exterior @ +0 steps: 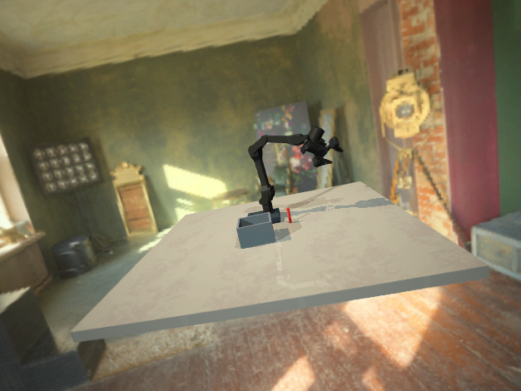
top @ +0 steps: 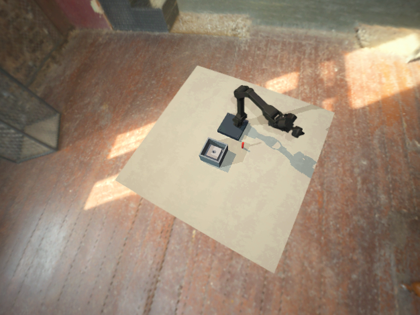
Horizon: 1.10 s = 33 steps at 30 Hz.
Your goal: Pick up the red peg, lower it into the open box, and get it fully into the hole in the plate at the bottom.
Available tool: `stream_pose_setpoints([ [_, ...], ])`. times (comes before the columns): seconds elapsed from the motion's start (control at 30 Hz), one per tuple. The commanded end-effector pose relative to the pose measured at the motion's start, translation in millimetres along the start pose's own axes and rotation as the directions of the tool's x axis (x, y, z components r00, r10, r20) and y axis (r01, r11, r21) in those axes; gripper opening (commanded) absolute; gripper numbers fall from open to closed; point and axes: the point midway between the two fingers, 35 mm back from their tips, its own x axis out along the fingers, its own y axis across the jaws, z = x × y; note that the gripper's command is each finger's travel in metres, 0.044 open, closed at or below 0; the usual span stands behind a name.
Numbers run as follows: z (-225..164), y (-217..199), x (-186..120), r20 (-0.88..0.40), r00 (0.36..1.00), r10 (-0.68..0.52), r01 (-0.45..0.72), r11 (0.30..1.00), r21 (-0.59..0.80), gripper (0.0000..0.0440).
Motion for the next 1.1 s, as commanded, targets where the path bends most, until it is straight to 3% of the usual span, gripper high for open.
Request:
stream_pose_setpoints([
  [0.0,-8,-5,-13,-0.043,0.999,-0.030,0.034,0.993,0.111,0.0440],
  [0.23,-24,-11,-38,-0.129,0.988,-0.081,0.119,0.939,0.322,0.0440],
  [0.5,-43,-12,-65,-0.229,0.966,-0.123,0.230,0.815,0.533,0.0440],
  [0.77,-63,-7,-90,-0.328,0.934,-0.143,0.342,0.630,0.697,0.0440],
  [1.07,-87,6,-112,-0.433,0.891,-0.133,0.450,0.369,0.813,0.0440],
])
